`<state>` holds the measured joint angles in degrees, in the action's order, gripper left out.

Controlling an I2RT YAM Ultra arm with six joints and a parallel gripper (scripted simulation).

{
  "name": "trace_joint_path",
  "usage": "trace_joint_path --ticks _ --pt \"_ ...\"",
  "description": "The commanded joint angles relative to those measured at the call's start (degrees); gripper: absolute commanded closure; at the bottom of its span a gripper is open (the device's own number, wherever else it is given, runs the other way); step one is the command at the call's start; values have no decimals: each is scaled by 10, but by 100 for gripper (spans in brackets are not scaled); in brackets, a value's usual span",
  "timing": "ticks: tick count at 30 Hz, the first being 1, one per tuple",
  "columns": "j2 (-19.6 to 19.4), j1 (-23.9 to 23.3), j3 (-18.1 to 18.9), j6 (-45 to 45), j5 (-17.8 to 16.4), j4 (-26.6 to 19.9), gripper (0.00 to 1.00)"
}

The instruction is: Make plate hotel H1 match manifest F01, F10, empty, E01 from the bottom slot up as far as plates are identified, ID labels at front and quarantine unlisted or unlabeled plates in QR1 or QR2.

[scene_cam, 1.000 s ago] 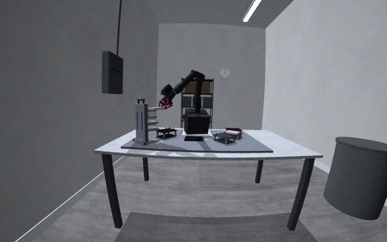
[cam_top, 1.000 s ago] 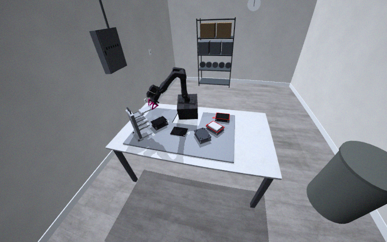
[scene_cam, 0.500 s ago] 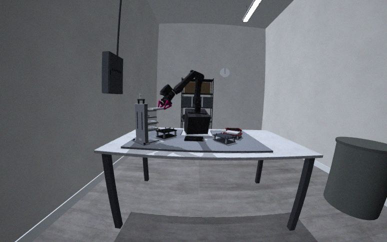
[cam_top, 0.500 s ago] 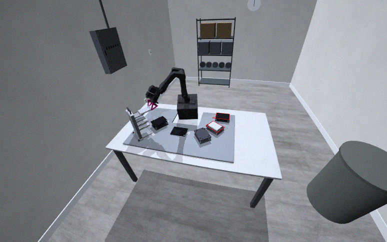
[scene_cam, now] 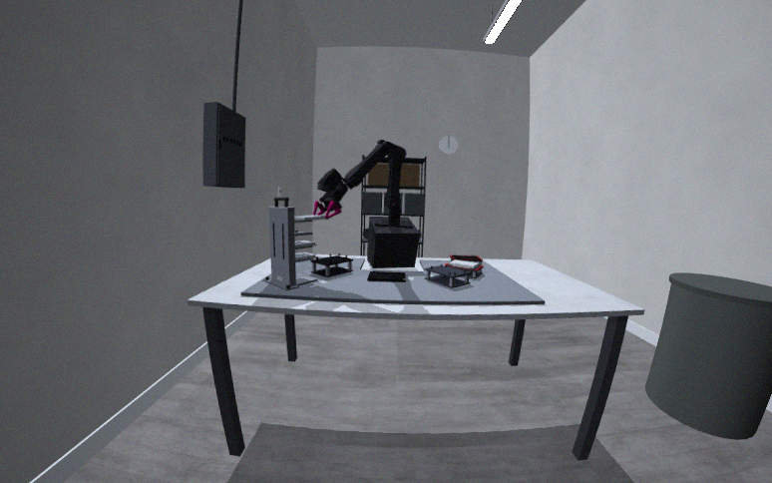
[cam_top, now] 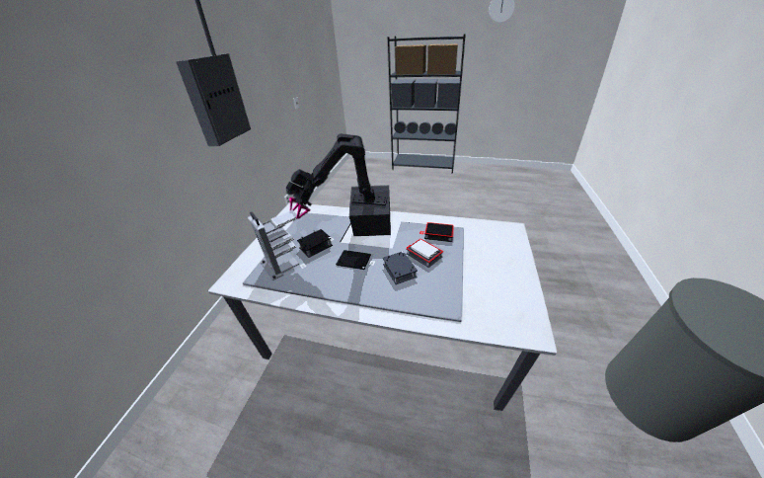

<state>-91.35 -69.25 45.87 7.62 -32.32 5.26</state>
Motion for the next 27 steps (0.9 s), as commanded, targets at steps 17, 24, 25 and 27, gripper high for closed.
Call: trace_joint_path --ticks 17,24,25,27 --pt "-9 5 20 -5 5 10 14" --pt "-10 5 19 -6 5 12 14" --pt "-10 6 19 -6 5 13 14" --pt "-10 6 19 -6 5 13 14"
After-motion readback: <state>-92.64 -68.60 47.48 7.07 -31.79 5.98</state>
